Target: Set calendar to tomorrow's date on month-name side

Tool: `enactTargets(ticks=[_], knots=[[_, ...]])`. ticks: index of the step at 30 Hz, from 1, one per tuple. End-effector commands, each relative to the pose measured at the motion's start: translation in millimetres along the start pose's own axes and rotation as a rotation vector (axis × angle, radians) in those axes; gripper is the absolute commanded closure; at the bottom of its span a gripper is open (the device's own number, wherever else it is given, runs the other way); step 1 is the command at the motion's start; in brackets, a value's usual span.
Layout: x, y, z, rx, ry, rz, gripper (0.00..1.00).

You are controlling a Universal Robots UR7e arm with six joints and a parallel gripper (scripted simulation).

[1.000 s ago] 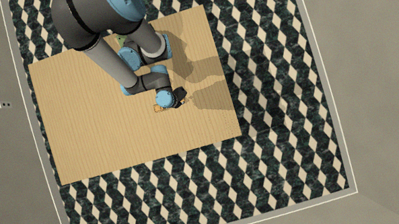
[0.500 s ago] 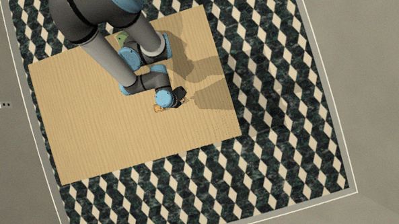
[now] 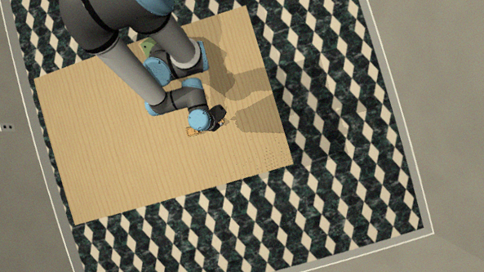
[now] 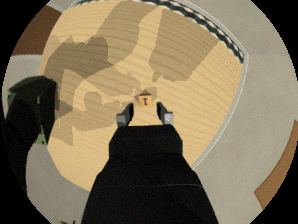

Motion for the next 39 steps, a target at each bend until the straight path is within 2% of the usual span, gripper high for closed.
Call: enactTargets(ticks=[1, 21, 39], knots=[[0.0, 0.2, 0.3, -0.001, 0.0, 0.0, 0.1], [0.0, -1.3, 0.3, -0.001, 0.0, 0.0, 0.1], [-0.3, -18.3, 0.3, -0.001, 0.0, 0.0, 0.1]])
Point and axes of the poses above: the point where the finger pads meet when closed, its own y axis back along the fingers, its own z axis across the jaws, x = y × z, the point moved 4 cm from there along y, back along the fingers, and after that the axes turned 13 degrees about -y, right-handed, at the moved point
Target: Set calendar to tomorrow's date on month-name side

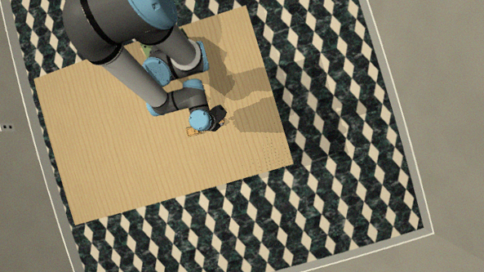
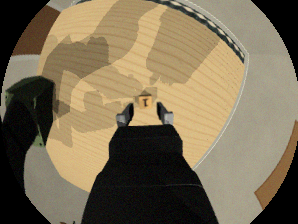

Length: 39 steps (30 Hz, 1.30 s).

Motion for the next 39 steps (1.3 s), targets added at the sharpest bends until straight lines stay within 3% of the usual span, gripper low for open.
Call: enactTargets(ticks=[1, 22, 39], knots=[[0.0, -6.6, 0.4, -0.001, 0.0, 0.0, 0.1], [-0.5, -32.0, 0.4, -0.001, 0.0, 0.0, 0.1], [-0.5, -36.9, 0.4, -0.001, 0.0, 0.0, 0.1]])
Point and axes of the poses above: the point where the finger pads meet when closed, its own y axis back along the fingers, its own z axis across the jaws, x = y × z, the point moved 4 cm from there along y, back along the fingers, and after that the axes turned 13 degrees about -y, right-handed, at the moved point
